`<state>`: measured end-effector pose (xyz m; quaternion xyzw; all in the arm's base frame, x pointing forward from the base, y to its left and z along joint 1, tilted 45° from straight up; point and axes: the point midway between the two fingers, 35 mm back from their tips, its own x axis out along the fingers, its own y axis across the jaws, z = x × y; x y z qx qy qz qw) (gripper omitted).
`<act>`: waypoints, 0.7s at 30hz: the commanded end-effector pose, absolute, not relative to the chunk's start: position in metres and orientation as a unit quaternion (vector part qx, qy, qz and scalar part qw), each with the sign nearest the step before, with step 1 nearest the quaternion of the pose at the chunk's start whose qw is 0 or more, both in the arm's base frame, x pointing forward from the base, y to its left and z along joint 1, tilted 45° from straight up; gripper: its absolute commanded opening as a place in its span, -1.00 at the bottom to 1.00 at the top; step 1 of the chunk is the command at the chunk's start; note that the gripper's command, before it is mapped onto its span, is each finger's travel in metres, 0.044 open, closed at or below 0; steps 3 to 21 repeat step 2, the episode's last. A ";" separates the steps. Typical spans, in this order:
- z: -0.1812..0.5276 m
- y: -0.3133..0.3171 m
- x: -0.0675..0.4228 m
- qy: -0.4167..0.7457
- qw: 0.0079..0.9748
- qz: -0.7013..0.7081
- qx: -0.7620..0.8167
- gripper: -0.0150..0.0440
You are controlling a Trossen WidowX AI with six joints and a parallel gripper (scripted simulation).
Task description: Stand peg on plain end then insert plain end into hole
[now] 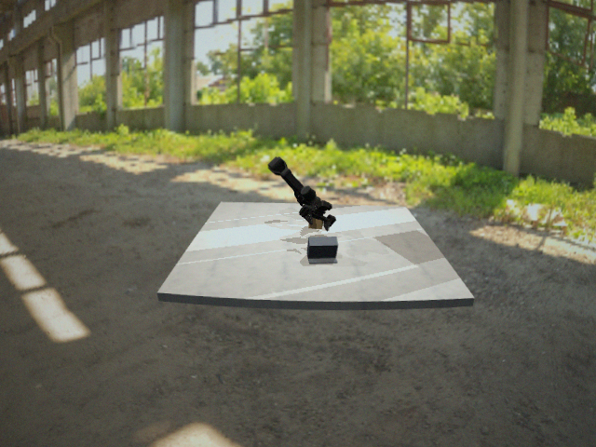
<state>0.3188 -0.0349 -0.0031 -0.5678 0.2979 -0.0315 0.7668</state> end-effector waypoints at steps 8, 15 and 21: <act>-0.003 -0.034 0.315 0.302 0.766 -0.032 -0.567 1.00; -0.003 -0.034 0.315 0.302 0.766 -0.032 -0.567 1.00; -0.003 -0.034 0.315 0.302 0.766 -0.032 -0.567 1.00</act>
